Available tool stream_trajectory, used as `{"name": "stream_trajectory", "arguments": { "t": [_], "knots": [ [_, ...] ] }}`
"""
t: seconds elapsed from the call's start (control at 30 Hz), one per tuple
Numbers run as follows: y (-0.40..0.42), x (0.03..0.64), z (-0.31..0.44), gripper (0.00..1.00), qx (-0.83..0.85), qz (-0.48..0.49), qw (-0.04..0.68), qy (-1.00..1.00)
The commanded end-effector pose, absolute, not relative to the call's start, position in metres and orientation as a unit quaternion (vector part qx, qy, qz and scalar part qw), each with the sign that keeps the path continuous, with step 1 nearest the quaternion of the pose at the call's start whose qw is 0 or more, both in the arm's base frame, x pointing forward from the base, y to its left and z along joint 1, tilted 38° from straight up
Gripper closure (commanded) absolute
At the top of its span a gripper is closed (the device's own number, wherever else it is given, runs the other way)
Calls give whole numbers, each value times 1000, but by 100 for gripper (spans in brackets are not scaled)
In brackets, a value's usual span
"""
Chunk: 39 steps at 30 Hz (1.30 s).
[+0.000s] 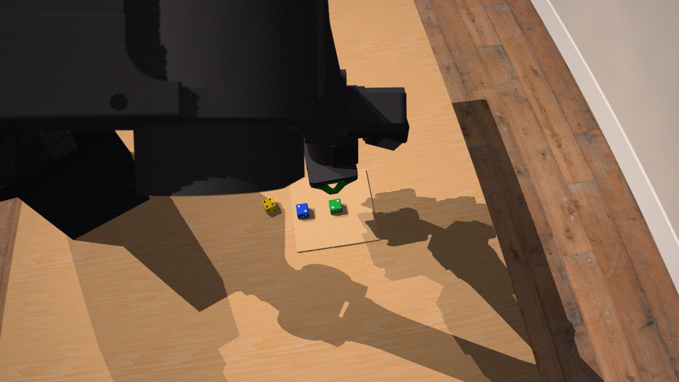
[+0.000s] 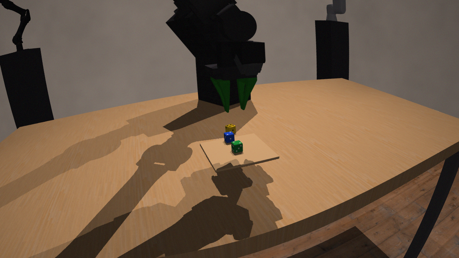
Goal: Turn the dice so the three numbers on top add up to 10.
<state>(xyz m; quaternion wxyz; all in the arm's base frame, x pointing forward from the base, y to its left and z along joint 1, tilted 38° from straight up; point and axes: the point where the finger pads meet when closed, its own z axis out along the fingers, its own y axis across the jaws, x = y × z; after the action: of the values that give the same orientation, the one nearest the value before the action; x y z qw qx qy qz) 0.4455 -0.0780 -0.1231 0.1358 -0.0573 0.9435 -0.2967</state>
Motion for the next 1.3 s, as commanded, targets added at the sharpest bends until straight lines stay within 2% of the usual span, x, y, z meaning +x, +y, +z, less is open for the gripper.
{"name": "stream_trajectory", "arguments": {
  "t": [0.0,0.67,0.83,0.9,0.97,1.03,1.07,1.13,1.27],
  "knots": [
    [-69,448,-112,0,-54,-295,146,943],
    [-70,449,-112,0,-56,-295,151,942],
    [-88,373,-163,0,-138,-306,102,936],
    [-88,373,-163,0,-138,-306,102,936],
    [-91,333,-176,0,-183,-310,84,929],
    [-83,326,-178,0,-206,-310,84,924],
    [-81,327,-178,66,-209,-310,85,924],
    [-83,351,-166,66,-195,-315,110,922],
    [-84,351,-166,66,-194,-316,110,922]
  ]
}}
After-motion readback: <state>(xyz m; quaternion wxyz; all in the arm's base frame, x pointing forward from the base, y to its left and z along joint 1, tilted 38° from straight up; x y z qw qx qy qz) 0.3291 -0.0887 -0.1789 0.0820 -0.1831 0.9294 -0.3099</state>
